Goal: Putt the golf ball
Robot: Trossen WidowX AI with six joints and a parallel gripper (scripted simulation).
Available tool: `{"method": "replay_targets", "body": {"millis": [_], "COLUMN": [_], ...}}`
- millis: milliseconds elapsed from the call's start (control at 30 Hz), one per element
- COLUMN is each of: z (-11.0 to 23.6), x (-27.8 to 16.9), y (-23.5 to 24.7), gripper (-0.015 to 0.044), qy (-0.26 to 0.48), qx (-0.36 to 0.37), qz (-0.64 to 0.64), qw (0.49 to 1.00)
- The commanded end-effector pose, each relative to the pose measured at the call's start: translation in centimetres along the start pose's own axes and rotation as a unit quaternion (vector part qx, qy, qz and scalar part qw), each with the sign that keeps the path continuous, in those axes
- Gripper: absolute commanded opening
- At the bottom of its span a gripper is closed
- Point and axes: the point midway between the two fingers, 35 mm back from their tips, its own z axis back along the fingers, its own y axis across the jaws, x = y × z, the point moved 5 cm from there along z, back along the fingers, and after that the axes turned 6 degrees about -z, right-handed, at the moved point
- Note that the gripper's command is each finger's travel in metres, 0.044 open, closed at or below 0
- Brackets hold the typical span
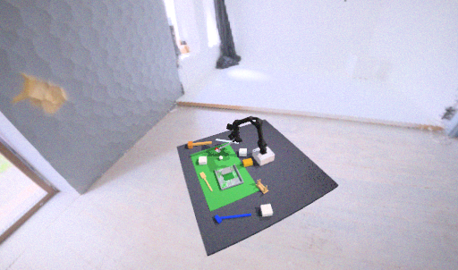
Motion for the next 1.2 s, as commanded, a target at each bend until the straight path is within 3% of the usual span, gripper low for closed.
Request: {"method": "replay_targets", "body": {"millis": [0,767,1167], "z": [-1.7,-4.7,-4.5], "x": [-0.1,-0.2,-0.1], "y": [0.1,0.1,0.1], "gripper": [0.0,0.0,0.0], "qy": [0.003,0.003,0.003], "qx": [0.002,0.002,0.003], "qz": [-0.003,-0.003,-0.001], "qw": [1.0,1.0,1.0]}}
